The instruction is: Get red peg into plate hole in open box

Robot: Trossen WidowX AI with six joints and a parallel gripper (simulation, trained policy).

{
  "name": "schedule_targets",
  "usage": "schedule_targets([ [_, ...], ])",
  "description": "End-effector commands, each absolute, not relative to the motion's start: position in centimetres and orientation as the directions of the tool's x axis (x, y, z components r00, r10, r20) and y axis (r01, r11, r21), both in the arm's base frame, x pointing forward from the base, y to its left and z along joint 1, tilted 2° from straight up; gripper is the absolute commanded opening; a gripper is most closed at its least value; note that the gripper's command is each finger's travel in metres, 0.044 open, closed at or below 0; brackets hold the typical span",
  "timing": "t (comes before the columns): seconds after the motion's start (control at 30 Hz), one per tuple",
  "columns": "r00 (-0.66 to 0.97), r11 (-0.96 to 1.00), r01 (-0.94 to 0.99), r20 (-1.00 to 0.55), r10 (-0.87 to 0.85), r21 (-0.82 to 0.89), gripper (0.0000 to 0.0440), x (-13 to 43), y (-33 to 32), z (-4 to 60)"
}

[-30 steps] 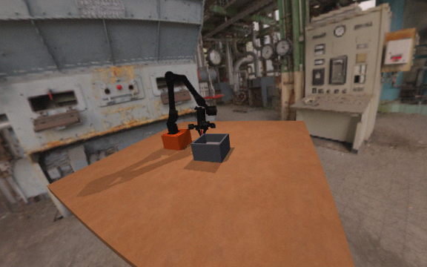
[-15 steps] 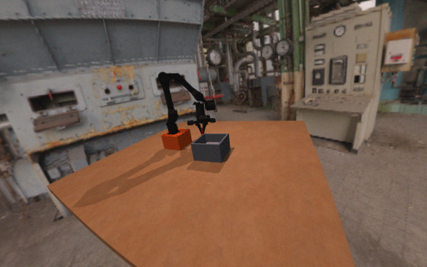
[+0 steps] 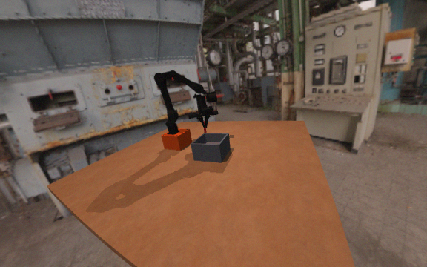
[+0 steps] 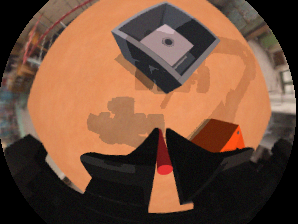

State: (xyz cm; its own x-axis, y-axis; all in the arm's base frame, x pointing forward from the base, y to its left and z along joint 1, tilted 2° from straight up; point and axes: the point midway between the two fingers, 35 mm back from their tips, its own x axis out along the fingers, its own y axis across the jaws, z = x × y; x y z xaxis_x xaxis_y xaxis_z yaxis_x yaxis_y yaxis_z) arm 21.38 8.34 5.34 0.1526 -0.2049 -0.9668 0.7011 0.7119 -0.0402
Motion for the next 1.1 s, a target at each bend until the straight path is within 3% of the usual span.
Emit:
schedule_targets([
  [0.0,0.179,0.711,0.702,-0.962,-0.207,-0.023,0.0,22.4,8.0,6.7],
  [1.07,0.186,0.539,0.842,-0.953,-0.238,0.03,0.0,30.6,-2.4,10.6],
])
